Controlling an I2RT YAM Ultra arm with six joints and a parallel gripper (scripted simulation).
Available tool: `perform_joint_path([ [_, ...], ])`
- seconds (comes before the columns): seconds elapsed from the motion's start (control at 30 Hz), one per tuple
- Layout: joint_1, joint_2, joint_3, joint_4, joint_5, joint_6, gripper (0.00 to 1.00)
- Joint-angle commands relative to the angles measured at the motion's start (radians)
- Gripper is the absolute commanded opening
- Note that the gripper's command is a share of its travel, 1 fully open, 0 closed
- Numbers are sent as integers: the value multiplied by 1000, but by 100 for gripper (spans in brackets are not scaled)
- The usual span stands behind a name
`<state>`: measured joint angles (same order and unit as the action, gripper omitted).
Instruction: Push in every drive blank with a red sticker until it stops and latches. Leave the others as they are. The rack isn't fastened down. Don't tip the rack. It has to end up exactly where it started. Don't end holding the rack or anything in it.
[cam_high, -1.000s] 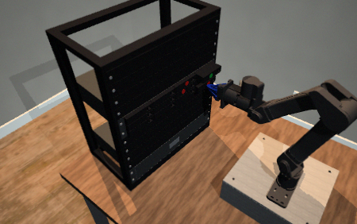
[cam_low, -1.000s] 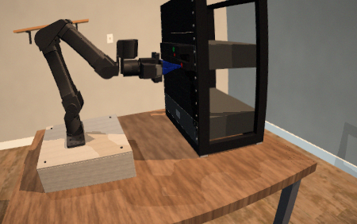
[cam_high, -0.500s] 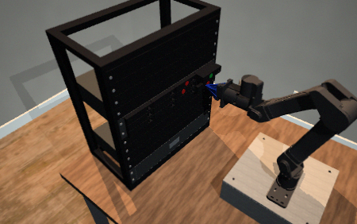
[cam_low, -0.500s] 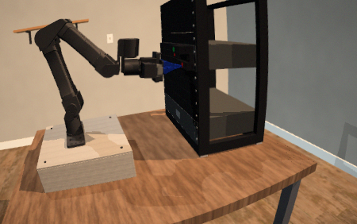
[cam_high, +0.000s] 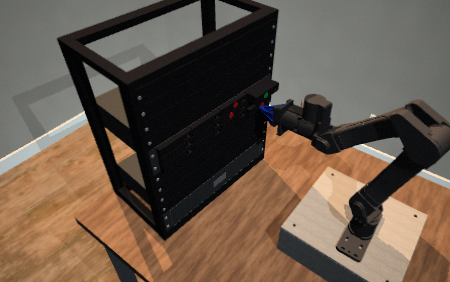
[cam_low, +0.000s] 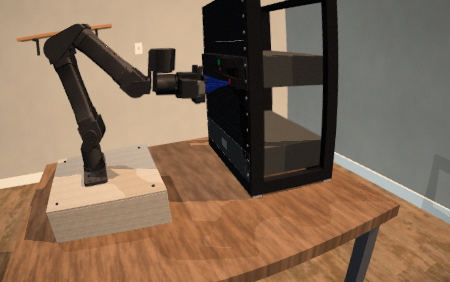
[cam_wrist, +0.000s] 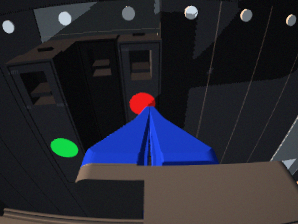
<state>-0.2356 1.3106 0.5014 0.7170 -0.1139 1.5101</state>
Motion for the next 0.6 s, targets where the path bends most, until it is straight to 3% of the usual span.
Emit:
perform_joint_path([
  [0.0,9,10,63,47,14,-12,0],
  [0.57,9,8,81,27,14,-11,0],
])
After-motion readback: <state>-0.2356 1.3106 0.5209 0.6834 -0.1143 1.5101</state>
